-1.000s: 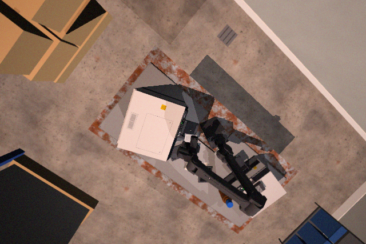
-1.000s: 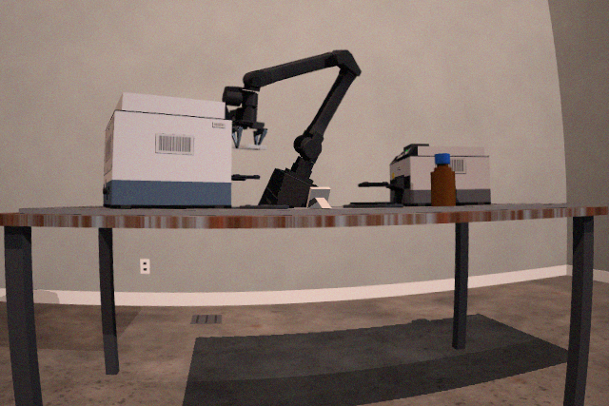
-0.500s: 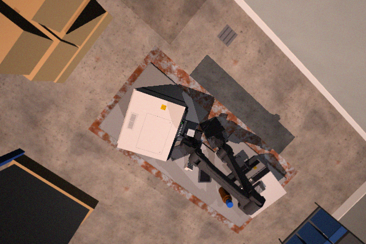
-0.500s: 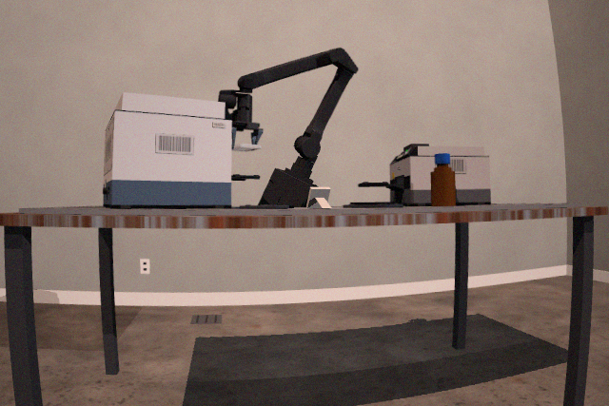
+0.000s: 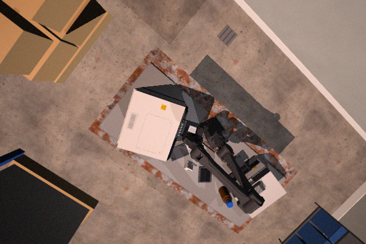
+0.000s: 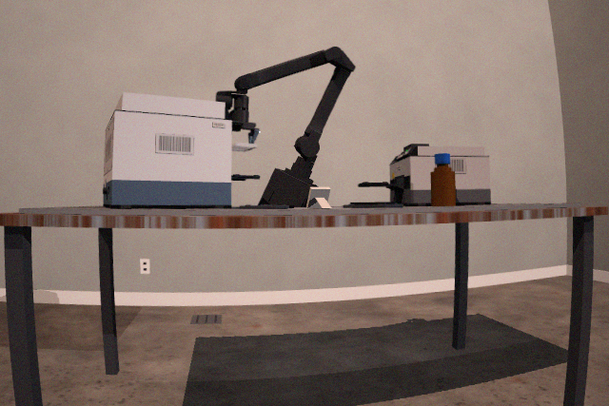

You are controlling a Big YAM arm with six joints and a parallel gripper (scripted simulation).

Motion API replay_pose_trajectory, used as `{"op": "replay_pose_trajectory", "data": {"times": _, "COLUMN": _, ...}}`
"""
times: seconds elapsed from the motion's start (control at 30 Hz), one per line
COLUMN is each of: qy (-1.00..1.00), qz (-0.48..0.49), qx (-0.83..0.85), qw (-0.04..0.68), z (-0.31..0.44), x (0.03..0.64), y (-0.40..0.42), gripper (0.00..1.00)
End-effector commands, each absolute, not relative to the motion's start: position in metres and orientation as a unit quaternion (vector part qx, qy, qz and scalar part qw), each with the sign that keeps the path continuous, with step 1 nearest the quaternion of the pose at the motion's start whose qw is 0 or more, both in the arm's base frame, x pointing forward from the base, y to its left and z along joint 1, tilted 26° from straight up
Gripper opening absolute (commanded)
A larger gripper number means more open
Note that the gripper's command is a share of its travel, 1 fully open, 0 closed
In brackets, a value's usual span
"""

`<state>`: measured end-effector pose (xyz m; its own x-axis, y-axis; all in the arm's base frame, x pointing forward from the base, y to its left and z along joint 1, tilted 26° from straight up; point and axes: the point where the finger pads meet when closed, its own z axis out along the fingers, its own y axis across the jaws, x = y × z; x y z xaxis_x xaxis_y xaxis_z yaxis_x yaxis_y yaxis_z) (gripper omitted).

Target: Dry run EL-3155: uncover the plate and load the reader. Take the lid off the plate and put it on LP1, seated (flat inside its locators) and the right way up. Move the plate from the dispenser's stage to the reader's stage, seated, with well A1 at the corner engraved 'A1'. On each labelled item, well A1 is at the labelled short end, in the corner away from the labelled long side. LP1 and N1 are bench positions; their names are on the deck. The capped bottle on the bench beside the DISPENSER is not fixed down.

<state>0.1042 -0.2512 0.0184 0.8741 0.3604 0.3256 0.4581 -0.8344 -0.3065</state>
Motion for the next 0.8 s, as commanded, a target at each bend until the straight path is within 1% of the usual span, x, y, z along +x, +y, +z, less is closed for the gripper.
{"op": "replay_pose_trajectory", "data": {"times": 0.0, "qy": -0.234, "qz": -0.129, "qx": -0.949, "qw": 0.165, "z": 0.030, "x": 0.117, "y": -0.275, "gripper": 0.86}}
{"op": "replay_pose_trajectory", "data": {"times": 0.77, "qy": -0.212, "qz": -0.127, "qx": -0.952, "qw": 0.179, "z": 0.015, "x": 0.107, "y": -0.254, "gripper": 0.86}}
